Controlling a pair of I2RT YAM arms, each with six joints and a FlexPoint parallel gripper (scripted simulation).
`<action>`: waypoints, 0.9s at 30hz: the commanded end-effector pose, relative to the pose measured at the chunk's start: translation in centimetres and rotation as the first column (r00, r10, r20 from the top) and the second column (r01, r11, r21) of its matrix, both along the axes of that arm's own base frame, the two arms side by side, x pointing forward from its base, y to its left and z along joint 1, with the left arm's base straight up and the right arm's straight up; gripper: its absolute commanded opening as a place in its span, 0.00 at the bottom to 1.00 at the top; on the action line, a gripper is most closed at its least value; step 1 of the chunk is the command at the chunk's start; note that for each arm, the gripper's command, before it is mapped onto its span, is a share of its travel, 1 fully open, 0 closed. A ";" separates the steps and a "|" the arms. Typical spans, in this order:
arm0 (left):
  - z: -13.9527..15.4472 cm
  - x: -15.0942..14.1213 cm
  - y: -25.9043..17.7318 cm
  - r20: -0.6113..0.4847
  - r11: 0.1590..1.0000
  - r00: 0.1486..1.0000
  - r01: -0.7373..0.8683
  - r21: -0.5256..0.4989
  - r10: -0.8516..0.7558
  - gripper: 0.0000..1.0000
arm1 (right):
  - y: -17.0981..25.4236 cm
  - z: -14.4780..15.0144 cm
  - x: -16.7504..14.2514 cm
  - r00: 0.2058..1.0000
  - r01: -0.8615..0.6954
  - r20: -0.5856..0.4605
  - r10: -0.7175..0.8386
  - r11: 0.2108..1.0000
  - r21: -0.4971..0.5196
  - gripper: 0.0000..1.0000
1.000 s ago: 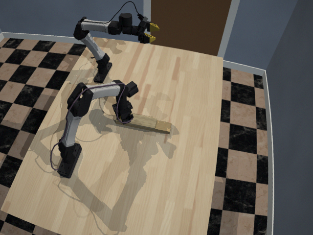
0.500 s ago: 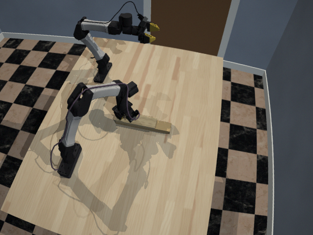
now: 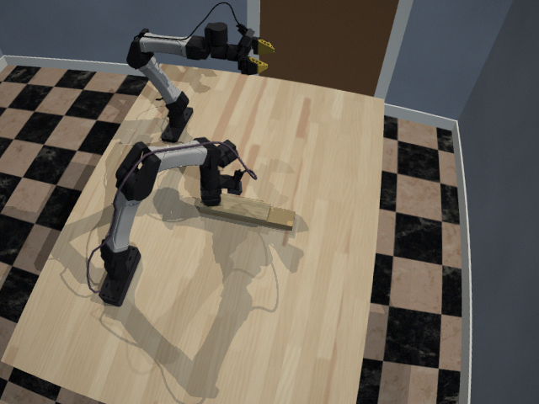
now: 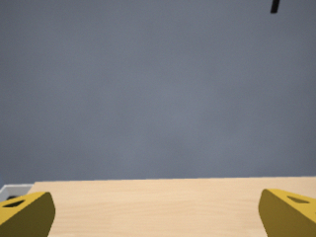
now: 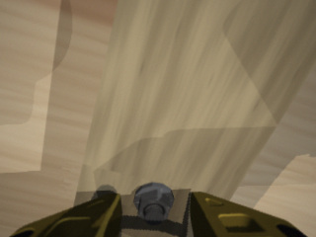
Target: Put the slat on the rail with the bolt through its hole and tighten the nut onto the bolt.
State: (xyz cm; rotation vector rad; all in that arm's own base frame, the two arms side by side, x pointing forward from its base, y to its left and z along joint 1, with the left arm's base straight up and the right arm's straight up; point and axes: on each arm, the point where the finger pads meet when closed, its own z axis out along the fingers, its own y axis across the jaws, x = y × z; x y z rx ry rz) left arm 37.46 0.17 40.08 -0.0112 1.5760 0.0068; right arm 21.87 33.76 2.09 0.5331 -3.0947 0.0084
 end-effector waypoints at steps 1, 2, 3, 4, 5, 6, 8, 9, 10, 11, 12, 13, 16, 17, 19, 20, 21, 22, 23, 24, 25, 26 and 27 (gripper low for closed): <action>0.8 -0.2 -0.1 0.020 1.000 1.000 0.002 0.001 -0.002 1.00 | 0.5 1.6 0.1 0.939 -0.344 0.015 0.344 0.939 0.022 0.36; 0.8 -0.2 -0.1 0.020 1.000 1.000 0.002 0.001 -0.002 1.00 | 0.5 1.6 0.1 0.918 -0.397 0.016 0.397 0.917 0.021 0.36; 0.8 -0.2 -0.1 0.020 1.000 1.000 0.002 0.001 -0.002 1.00 | 0.5 1.6 0.1 0.893 -0.450 0.017 0.450 0.893 0.020 0.36; 0.8 -0.2 -0.1 0.020 1.000 1.000 0.002 0.001 -0.002 1.00 | 0.5 1.7 0.2 0.865 -0.502 0.018 0.502 0.865 0.019 0.36; 0.8 -0.2 -0.1 0.020 1.000 1.000 0.002 0.001 -0.002 1.00 | 0.5 1.7 0.2 0.865 -0.502 0.018 0.502 0.865 0.019 0.36; 0.8 -0.2 -0.1 0.020 1.000 1.000 0.002 0.001 -0.002 1.00 | 0.5 1.7 0.2 0.865 -0.502 0.018 0.502 0.865 0.019 0.36; 0.8 -0.2 -0.1 0.020 1.000 1.000 0.002 0.001 -0.002 1.00 | 0.4 1.7 0.2 0.749 -0.663 0.021 0.662 0.749 0.016 0.36; 0.8 -0.2 -0.1 0.020 1.000 1.000 0.002 0.001 -0.002 1.00 | 0.4 1.8 0.2 0.709 -0.705 0.021 0.705 0.709 0.014 0.36; 0.8 -0.2 -0.1 0.020 1.000 1.000 0.002 0.001 -0.002 1.00 | 0.4 1.8 0.2 0.668 -0.745 0.022 0.744 0.667 0.013 0.36; 0.8 -0.2 -0.1 0.020 1.000 1.000 0.002 0.001 -0.002 1.00 | 0.4 1.8 0.2 0.622 -0.783 0.023 0.782 0.622 0.012 0.36; 0.8 -0.2 -0.1 0.020 1.000 1.000 0.002 0.001 -0.002 1.00 | 0.4 1.9 0.2 0.576 -0.818 0.023 0.817 0.576 0.010 0.36; 0.8 -0.2 -0.1 0.020 1.000 1.000 0.002 0.001 -0.002 1.00 | 0.4 1.9 0.2 0.528 -0.849 0.023 0.849 0.528 0.009 0.36; 0.8 -0.2 -0.1 0.020 1.000 1.000 0.002 0.001 -0.002 1.00 | 0.4 2.0 0.2 0.373 -0.928 0.024 0.927 0.373 0.005 0.36; 0.8 -0.2 -0.1 0.020 1.000 1.000 0.002 0.001 -0.002 1.00 | 0.4 2.0 0.2 0.319 -0.948 0.024 0.947 0.319 0.003 0.36; 0.8 -0.2 -0.1 0.020 1.000 1.000 0.002 0.001 -0.002 1.00 | 0.4 2.0 0.2 0.208 -0.978 0.023 0.978 0.208 0.001 0.36; 0.8 -0.2 -0.1 0.020 1.000 1.000 0.002 0.001 -0.002 1.00 | 0.4 2.1 0.2 0.151 -0.989 0.023 0.988 0.151 -0.001 0.36; 0.8 -0.2 -0.1 0.020 1.000 1.000 0.002 0.001 -0.002 1.00 | 0.4 2.1 0.2 0.094 -0.996 0.023 0.995 0.094 -0.002 0.36; 0.8 -0.2 -0.1 0.020 1.000 1.000 0.002 0.001 -0.002 1.00 | 0.4 2.1 0.2 0.094 -0.996 0.023 0.995 0.094 -0.002 0.36; 0.8 -0.2 -0.1 0.020 1.000 1.000 0.002 0.001 -0.002 1.00 | 0.4 2.1 0.2 0.094 -0.996 0.023 0.995 0.094 -0.002 0.36; 0.8 -0.2 -0.1 0.020 1.000 1.000 0.002 0.001 -0.002 1.00 | 0.4 2.1 0.2 -0.052 -0.999 0.025 0.998 -0.052 -0.005 0.36; 0.8 -0.2 -0.1 0.020 1.000 1.000 0.002 0.001 -0.002 1.00 | 0.4 2.2 0.2 -0.105 -0.994 0.023 0.994 -0.105 -0.007 0.36; 0.8 -0.2 -0.1 0.020 1.000 1.000 0.002 0.001 -0.002 1.00 | 0.4 2.2 0.2 -0.164 -0.987 0.021 0.986 -0.163 -0.008 0.36; 0.8 -0.2 -0.1 0.020 1.000 1.000 0.002 0.001 -0.002 1.00 | 0.4 2.2 0.2 -0.220 -0.975 0.022 0.975 -0.220 -0.010 0.36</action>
